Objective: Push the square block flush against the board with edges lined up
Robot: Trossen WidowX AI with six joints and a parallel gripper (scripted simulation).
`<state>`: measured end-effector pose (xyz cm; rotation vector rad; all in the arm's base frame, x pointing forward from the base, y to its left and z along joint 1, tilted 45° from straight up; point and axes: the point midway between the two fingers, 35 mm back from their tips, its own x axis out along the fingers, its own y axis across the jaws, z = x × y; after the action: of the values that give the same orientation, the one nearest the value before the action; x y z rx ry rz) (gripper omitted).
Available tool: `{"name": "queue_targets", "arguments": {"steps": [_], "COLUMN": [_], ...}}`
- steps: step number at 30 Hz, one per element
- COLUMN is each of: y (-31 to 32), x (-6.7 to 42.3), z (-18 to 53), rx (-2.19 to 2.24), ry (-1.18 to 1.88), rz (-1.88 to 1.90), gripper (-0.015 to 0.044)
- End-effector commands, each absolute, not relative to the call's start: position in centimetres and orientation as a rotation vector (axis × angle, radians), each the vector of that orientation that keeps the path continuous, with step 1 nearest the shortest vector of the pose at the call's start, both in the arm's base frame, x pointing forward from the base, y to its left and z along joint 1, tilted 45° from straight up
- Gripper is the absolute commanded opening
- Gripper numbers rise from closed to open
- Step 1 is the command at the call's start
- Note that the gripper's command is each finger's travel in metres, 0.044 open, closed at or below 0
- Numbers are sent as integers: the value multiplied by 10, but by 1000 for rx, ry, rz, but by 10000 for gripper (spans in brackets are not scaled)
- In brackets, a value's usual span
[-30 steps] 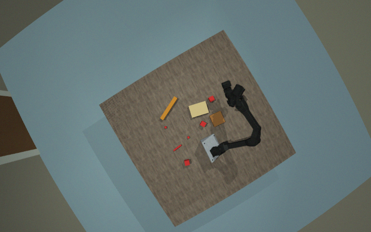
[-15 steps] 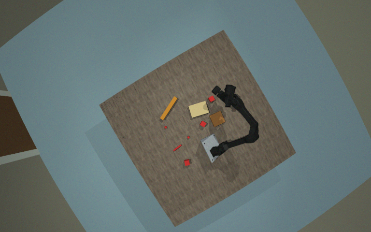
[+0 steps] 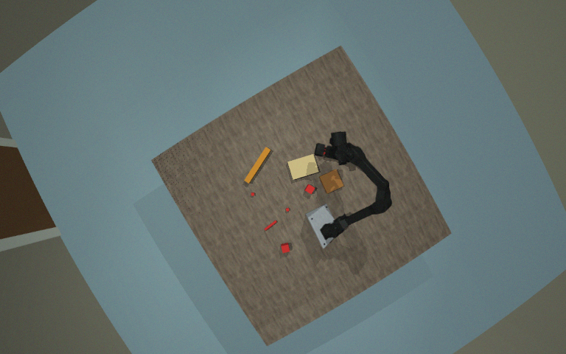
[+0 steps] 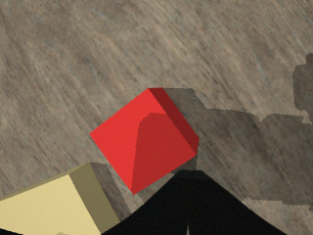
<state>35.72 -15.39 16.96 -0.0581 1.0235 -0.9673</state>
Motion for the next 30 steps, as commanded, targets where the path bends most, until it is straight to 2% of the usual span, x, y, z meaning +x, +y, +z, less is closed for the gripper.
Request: {"name": "queue_targets", "arguments": {"steps": [1,9,16,21,30], "y": [-149,-141,-143,-179,-179], "x": [352,339,339,336,338], "z": [161,145,142,103,104], "rx": [-166,-352,-355,-414,-414], "ry": [1138,1346,1349,1401,1400], "rz": [-921,-818,-817,-796,-796], "gripper": [0,0,0,0,0]}}
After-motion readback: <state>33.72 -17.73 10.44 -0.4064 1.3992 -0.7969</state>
